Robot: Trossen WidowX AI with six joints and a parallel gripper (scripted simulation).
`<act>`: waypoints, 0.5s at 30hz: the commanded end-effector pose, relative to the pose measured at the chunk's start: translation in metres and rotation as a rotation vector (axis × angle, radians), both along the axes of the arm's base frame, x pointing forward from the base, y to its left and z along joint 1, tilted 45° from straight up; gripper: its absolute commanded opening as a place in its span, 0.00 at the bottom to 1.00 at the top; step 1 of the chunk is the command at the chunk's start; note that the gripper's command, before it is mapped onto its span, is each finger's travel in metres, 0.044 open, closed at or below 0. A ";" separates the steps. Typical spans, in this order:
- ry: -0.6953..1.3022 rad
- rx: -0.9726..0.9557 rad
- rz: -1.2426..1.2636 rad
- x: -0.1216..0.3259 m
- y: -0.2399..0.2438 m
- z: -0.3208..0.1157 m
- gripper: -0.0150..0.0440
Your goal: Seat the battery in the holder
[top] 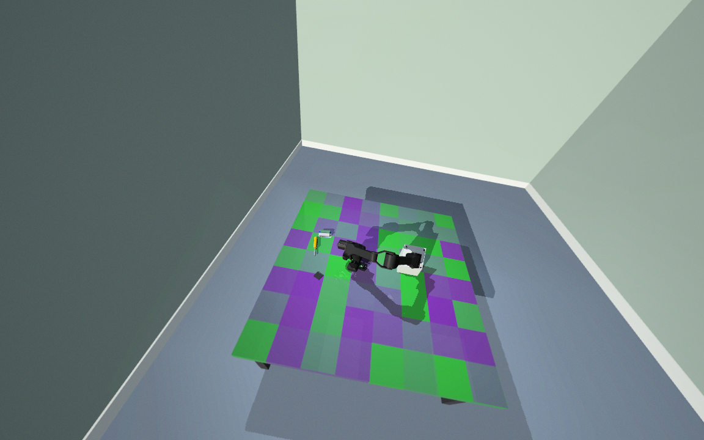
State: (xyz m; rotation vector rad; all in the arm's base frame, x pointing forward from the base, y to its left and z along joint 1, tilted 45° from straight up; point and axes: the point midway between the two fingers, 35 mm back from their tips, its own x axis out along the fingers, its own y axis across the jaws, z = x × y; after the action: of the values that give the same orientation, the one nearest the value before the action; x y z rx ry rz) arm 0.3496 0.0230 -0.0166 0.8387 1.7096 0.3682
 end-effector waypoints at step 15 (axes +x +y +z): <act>-0.057 -0.036 -0.055 0.001 0.002 -0.003 0.39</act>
State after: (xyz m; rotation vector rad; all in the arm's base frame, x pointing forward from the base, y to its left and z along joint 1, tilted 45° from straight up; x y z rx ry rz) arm 0.3482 0.0251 -0.0178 0.8452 1.6555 0.3317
